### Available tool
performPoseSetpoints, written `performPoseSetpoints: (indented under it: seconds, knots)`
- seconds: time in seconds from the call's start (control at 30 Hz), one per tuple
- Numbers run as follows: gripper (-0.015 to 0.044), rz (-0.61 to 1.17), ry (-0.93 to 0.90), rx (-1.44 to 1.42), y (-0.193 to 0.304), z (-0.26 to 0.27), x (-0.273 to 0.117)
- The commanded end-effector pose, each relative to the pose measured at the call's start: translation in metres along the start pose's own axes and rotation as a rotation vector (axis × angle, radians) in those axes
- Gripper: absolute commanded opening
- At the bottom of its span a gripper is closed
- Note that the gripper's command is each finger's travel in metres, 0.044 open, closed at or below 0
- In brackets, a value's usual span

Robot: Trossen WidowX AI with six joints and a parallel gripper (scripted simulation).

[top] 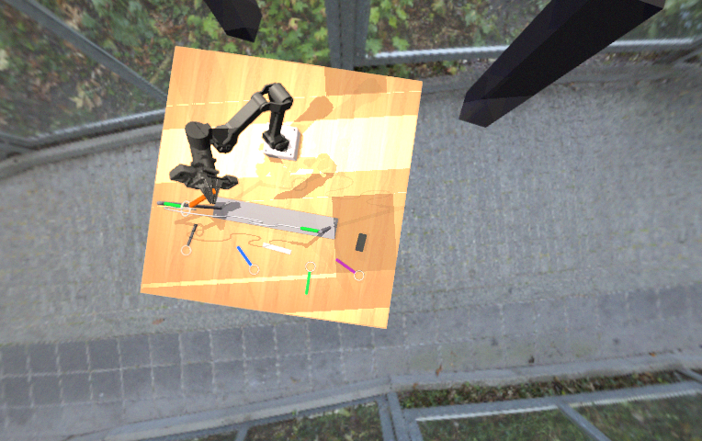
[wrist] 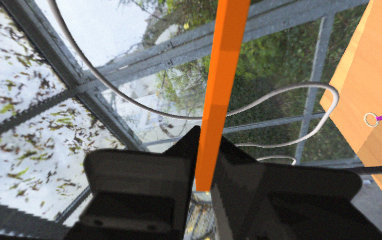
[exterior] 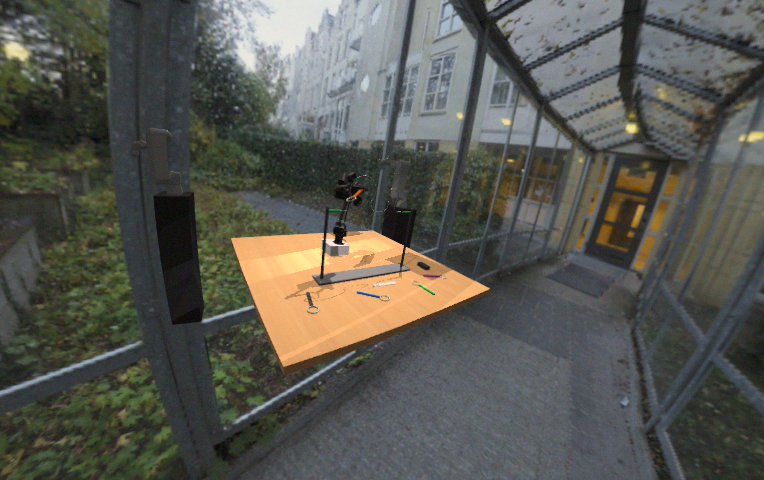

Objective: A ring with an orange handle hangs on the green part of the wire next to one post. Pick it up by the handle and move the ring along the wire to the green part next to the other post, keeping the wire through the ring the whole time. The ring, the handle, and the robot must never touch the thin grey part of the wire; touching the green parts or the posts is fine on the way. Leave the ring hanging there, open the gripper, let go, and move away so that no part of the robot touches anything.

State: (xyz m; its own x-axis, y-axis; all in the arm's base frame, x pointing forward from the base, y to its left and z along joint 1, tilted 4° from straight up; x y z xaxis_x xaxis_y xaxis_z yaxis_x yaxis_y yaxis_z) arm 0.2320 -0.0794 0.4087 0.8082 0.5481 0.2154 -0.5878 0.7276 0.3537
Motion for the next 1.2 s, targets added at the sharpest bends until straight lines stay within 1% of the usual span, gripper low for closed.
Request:
performPoseSetpoints:
  seconds: [0.0,1.17]
  knots:
    - [-0.0150,0.003,0.002,-0.010,0.0002,0.0067,0.0004]
    - [-0.0150,0.003,0.126,-0.186,0.0007,0.0149,0.0009]
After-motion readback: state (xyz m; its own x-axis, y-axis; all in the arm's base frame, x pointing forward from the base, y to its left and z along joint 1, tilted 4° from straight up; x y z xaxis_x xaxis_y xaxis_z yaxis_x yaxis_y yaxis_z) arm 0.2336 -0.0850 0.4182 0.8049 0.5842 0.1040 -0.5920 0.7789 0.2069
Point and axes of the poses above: the point midway between the two fingers, 35 mm back from their tips, its own x axis out along the fingers, its own z axis across the jaws, y = z × x, the point moved 8 cm from there along -x, back along the fingers, and after that the axes turned 3 degrees about -x, right-handed, at the moved point
